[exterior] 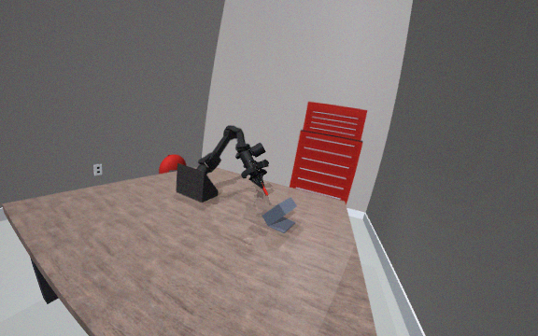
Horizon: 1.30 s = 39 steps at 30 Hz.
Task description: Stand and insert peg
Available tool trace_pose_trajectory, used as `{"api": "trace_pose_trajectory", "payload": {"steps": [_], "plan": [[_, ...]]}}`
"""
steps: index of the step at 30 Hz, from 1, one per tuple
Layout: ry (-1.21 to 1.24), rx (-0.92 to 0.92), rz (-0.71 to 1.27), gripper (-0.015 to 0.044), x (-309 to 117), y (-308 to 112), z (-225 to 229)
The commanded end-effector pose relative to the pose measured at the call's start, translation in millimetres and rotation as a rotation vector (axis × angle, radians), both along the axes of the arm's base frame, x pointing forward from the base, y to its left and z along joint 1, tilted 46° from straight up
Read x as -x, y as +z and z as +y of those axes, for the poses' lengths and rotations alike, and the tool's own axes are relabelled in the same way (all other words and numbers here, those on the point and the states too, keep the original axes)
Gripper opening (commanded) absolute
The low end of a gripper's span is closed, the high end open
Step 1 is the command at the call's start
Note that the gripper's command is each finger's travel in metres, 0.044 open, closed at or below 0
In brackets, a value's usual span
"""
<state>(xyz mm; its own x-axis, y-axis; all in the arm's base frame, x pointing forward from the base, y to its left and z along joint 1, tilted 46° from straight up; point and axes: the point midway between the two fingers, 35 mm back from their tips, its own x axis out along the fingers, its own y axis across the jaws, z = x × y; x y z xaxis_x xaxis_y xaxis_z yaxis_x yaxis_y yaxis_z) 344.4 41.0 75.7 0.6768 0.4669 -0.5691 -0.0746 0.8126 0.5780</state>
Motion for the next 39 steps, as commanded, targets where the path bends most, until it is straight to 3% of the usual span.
{"api": "trace_pose_trajectory", "payload": {"steps": [1, 39], "plan": [[-0.010, 0.005, -0.004, 0.0000, -6, -4, 0], [-0.031, 0.021, -0.073, 0.0000, -34, -20, 9]]}}
